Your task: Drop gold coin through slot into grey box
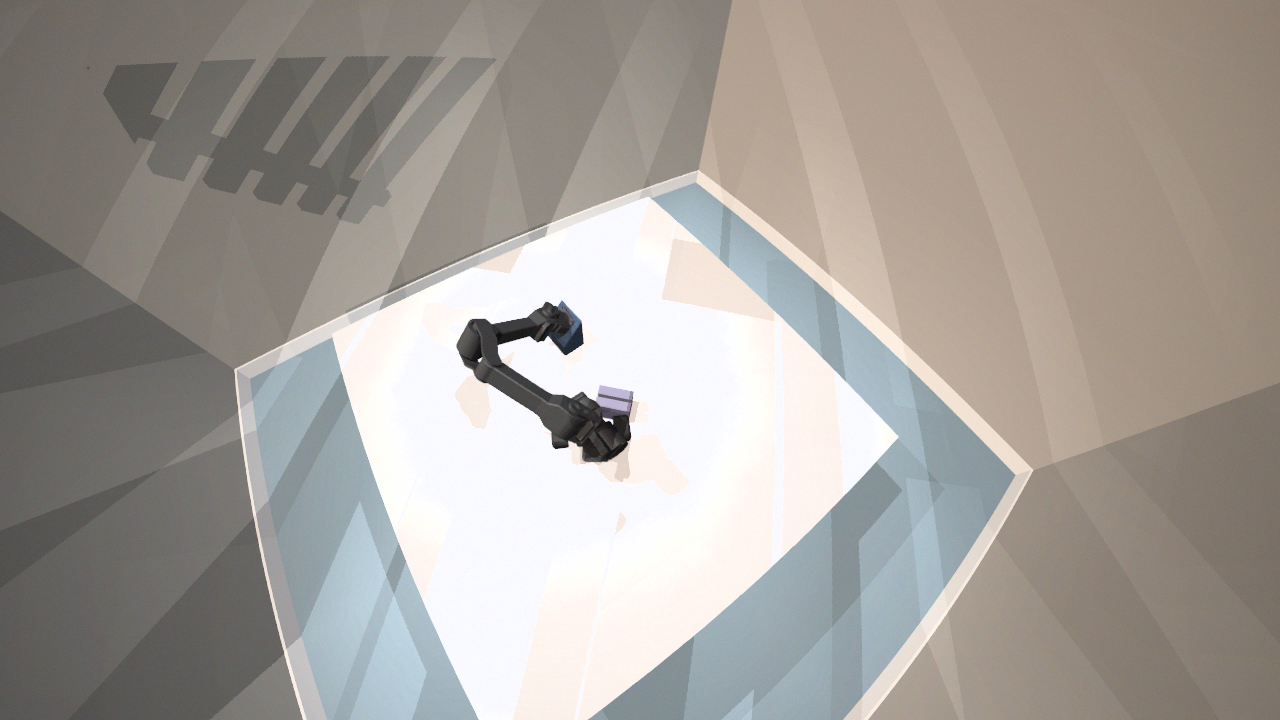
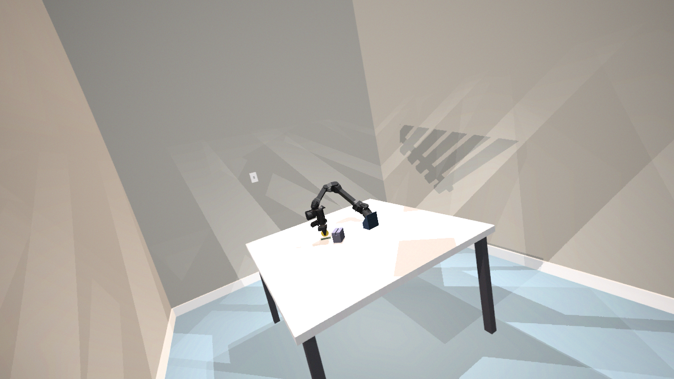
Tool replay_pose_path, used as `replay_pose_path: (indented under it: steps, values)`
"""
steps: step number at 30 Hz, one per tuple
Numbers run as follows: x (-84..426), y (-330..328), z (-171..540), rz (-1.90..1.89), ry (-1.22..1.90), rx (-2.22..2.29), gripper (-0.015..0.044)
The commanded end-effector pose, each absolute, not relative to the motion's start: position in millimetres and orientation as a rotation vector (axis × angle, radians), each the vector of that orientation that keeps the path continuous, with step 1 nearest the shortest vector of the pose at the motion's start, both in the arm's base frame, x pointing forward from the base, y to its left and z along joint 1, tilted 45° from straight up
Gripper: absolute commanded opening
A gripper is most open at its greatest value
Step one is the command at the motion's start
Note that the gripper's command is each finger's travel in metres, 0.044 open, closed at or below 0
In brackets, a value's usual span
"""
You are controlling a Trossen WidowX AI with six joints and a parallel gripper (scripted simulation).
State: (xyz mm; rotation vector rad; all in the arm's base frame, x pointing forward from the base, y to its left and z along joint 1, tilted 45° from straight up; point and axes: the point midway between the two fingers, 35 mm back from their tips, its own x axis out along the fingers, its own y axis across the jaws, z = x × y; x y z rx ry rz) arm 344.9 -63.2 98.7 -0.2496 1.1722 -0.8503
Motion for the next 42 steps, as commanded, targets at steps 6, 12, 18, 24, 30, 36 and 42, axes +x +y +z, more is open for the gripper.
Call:
replay_pose_path:
  steps: [6, 12, 18, 24, 30, 36, 42]
  values:
    - [345, -46, 116, -0.847, 1.166, -0.242, 0.0]
    - [342, -36, 126, -0.848, 1.167, -0.242, 0.0]
    - [339, -26, 137, -0.85, 1.167, -0.242, 0.0]
    - [336, -16, 148, -0.853, 1.166, -0.243, 0.0]
    - [334, -12, 153, -0.841, 1.176, -0.263, 0.0]
    - [336, -12, 153, -0.722, 1.263, -0.429, 0.0]
    - [338, -11, 153, -0.592, 1.343, -0.598, 0.0]
